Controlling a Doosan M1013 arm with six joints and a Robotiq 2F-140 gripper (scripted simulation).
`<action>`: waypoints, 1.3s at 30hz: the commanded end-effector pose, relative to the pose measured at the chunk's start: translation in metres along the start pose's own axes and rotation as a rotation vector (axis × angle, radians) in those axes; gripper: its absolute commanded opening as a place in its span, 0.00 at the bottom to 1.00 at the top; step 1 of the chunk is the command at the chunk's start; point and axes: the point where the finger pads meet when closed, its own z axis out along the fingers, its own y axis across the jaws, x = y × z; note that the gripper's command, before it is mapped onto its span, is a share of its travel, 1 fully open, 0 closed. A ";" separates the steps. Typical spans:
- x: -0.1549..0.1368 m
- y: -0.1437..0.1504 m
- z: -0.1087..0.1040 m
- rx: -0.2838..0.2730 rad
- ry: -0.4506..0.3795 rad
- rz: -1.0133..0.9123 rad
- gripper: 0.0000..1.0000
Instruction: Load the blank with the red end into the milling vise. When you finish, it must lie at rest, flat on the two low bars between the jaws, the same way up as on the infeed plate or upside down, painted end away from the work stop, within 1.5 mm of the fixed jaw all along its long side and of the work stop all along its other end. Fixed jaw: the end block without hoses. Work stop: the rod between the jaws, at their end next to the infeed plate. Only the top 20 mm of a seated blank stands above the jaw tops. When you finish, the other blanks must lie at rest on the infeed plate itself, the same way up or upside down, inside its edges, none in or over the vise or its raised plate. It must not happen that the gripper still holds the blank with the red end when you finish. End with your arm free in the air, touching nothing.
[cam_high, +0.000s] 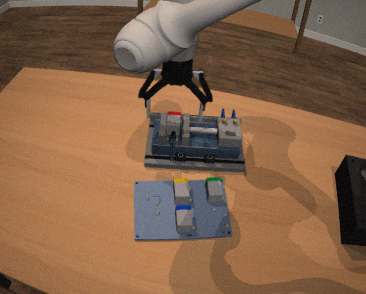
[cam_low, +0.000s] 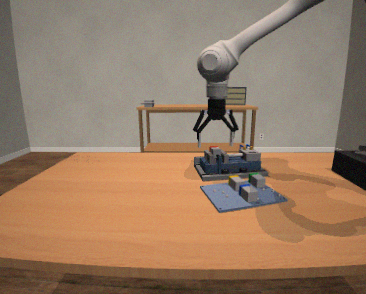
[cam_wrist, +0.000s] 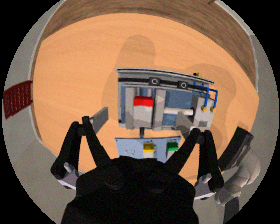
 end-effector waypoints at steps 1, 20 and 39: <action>0.000 0.000 0.000 0.000 0.000 0.000 1.00; 0.000 0.000 -0.003 0.000 0.000 0.000 1.00; 0.000 0.000 -0.006 0.000 0.000 0.000 1.00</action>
